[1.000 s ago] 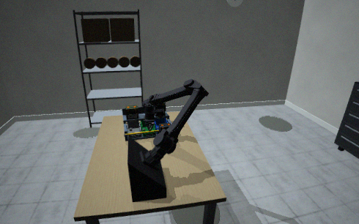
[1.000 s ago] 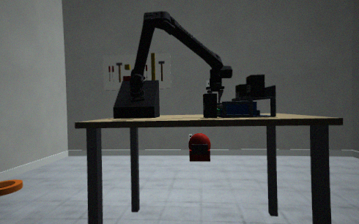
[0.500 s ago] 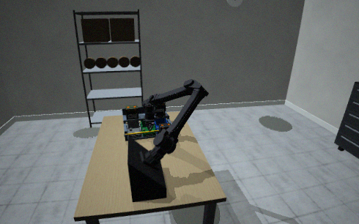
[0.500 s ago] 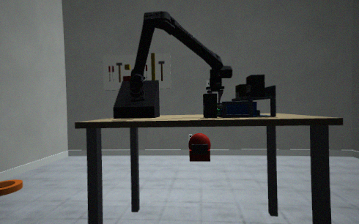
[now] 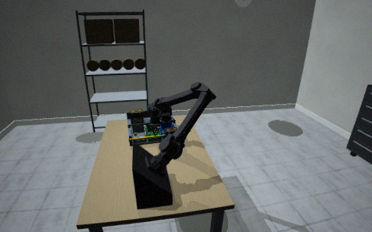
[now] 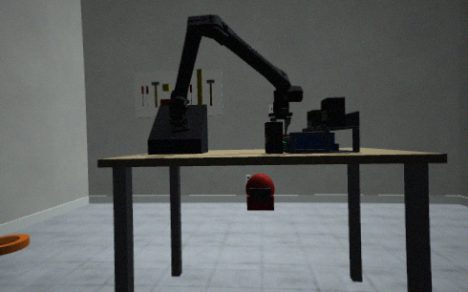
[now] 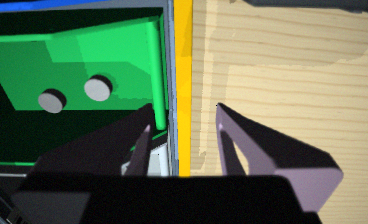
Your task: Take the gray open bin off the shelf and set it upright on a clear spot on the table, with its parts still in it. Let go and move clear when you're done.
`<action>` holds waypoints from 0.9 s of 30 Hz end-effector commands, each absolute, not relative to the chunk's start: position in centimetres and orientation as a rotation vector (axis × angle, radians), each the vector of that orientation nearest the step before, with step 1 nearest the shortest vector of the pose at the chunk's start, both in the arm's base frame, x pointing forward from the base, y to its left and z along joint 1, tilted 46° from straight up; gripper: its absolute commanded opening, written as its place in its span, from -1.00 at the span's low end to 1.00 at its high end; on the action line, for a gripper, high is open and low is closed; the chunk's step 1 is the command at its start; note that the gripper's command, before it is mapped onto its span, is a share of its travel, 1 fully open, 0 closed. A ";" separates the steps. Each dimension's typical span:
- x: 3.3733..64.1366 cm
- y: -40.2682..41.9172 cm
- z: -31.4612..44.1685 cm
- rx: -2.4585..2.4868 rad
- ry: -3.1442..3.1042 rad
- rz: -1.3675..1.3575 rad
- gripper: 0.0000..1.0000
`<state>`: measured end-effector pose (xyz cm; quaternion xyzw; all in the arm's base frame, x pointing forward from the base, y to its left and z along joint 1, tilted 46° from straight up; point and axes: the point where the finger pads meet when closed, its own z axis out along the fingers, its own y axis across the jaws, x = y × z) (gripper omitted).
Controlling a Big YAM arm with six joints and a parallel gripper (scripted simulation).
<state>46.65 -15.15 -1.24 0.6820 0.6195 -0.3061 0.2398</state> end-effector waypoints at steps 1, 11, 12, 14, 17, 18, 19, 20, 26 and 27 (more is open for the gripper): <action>46.9 -15.0 -1.7 1.859 1.700 -0.839 -0.15; 46.9 -15.1 -1.8 1.859 1.699 -0.840 -0.15; 46.9 -15.1 -1.8 1.860 1.699 -0.840 -0.15; 46.7 -15.2 -1.9 1.861 1.701 -0.845 -0.15; 46.5 -15.6 -2.0 1.863 1.703 -0.851 -0.15; 46.5 -15.6 -2.0 1.863 1.703 -0.851 -0.15; 46.5 -15.6 -2.0 1.863 1.703 -0.851 -0.15; 46.3 -15.6 -2.1 1.865 1.705 -0.858 -0.15; 46.4 -15.7 -2.2 1.861 1.706 -0.853 -0.15; 46.4 -15.8 -2.3 1.863 1.703 -0.852 -0.15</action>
